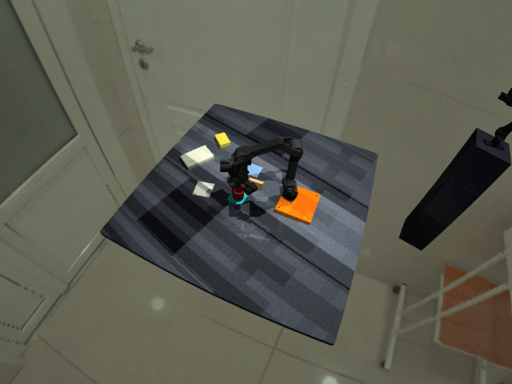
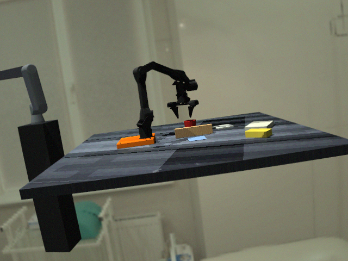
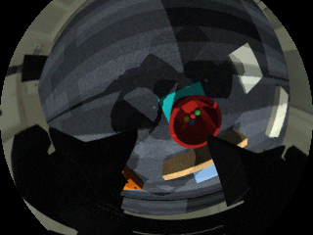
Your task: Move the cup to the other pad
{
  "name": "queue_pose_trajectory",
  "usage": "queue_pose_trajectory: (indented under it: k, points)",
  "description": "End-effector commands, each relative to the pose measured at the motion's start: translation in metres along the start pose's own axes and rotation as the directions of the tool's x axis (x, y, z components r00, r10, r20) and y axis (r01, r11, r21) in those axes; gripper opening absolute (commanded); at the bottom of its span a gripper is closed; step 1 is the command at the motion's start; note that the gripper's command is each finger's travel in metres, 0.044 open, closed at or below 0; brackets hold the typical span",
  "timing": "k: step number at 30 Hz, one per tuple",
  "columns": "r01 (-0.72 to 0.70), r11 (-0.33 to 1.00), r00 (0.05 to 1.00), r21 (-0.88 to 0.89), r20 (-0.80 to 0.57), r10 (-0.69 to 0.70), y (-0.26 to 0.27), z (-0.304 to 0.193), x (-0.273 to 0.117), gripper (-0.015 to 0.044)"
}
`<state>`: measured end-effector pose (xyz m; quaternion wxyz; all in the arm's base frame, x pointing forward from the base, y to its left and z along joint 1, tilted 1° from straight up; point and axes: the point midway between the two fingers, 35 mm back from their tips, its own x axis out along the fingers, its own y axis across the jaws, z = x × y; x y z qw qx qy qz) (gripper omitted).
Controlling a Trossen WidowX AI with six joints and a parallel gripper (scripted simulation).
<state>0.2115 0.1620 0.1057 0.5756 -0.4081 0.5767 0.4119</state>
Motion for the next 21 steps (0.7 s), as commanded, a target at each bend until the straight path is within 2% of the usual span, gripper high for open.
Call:
queue_pose_trajectory:
  k: [1, 15, 21]
  points:
    - [0.007, 1.0, 1.0, -0.001, 0.011, -0.007, -0.002, 0.002, -0.012, 0.044]
    - [0.009, 1.0, 1.0, -0.003, 0.02, -0.008, -0.001, -0.001, -0.06, 0.044]
    - [0.009, 1.0, 1.0, -0.003, 0.02, -0.009, -0.001, -0.003, -0.062, 0.044]
